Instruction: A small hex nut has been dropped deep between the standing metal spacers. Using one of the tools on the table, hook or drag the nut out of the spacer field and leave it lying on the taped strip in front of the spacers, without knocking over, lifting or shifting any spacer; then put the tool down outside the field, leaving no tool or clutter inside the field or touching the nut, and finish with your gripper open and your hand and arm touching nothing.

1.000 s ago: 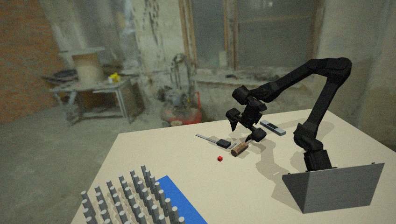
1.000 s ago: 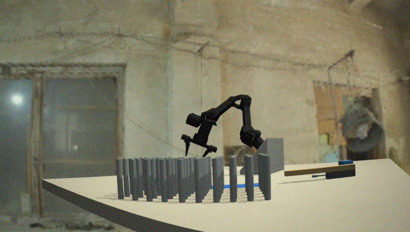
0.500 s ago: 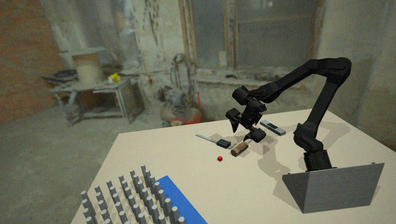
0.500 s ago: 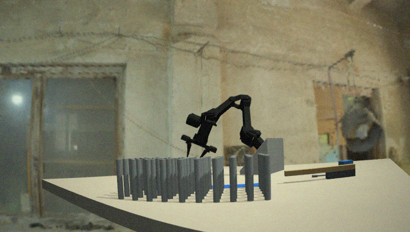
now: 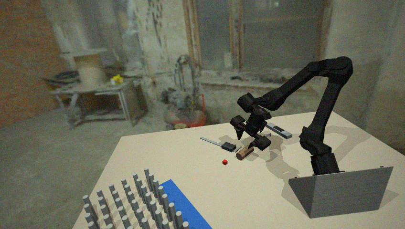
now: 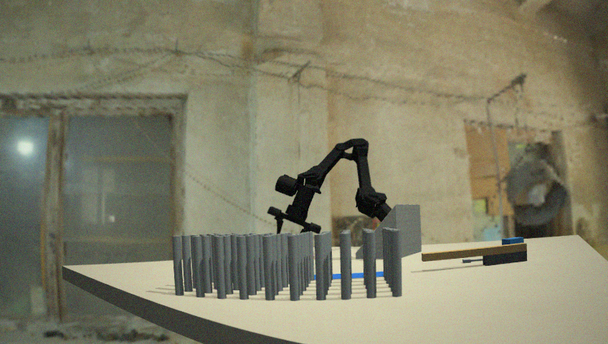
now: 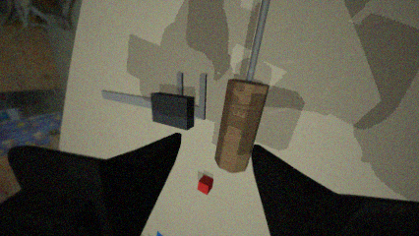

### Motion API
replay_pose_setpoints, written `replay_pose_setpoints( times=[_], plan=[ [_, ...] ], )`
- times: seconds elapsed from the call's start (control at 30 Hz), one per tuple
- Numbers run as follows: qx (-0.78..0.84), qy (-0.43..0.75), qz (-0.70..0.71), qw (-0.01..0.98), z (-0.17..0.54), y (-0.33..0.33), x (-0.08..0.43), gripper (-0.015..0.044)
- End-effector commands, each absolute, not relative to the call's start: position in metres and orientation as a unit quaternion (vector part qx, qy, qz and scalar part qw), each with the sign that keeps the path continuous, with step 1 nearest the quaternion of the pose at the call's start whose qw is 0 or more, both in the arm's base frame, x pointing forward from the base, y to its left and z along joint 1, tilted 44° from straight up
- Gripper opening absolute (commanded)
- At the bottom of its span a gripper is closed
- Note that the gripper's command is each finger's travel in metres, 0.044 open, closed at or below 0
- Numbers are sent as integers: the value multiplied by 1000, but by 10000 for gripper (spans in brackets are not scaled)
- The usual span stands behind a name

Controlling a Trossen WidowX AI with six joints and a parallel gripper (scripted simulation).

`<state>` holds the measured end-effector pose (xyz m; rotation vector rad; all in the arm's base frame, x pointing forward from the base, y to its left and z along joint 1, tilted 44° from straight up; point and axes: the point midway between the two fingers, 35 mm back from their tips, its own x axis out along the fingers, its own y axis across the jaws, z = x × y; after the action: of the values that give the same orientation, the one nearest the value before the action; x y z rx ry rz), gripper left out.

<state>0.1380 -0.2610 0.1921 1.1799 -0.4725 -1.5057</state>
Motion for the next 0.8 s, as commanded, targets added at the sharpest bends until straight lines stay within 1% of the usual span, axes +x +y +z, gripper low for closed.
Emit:
replay_pose_setpoints(
  times=[0.0, 0.77],
  plan=[
    [498, -195, -639, 552, 185, -265, 137, 280],
    [496, -196, -639, 554, 159, -290, 129, 280]
  ],
)
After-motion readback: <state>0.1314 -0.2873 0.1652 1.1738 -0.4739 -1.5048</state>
